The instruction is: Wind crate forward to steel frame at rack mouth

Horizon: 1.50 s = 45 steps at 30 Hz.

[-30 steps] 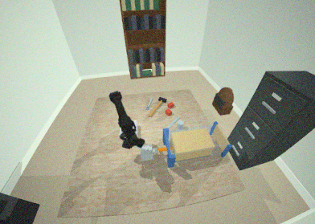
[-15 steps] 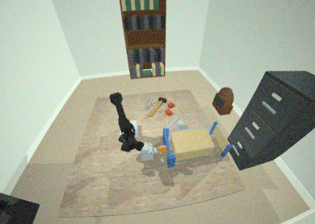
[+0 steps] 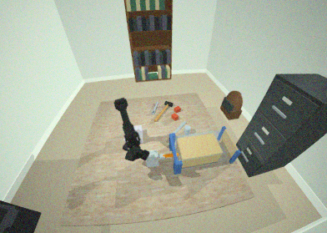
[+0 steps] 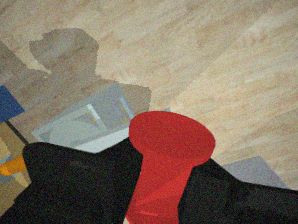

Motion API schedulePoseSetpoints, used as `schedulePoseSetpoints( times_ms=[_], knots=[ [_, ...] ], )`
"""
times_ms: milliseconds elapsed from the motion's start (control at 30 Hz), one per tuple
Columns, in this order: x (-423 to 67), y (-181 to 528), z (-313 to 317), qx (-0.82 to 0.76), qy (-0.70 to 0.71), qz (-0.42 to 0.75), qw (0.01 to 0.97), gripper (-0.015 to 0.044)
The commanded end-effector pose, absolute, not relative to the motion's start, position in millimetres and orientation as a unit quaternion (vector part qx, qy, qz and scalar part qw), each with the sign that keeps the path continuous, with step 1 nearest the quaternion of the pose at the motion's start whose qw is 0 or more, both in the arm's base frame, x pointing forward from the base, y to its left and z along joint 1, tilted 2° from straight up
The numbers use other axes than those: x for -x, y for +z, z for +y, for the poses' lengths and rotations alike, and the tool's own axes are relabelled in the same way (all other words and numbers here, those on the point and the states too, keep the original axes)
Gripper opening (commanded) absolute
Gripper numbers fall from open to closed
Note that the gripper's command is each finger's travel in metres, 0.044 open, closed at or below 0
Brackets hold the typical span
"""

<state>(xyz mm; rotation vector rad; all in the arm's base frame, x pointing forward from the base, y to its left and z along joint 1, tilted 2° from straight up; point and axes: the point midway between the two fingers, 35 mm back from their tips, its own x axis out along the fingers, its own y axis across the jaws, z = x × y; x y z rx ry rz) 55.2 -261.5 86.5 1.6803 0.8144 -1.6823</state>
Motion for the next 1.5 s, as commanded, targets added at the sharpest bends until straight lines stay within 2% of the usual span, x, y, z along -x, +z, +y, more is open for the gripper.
schedulePoseSetpoints(
  times_ms=[0, 1467],
  knots=[
    [-58.3, 91.3, -282.7, -0.631, -0.641, 0.289, 0.327, 0.0],
    [-99.6, 96.5, -347.0, -0.631, -0.641, 0.287, 0.329, 0.0]
  ],
)
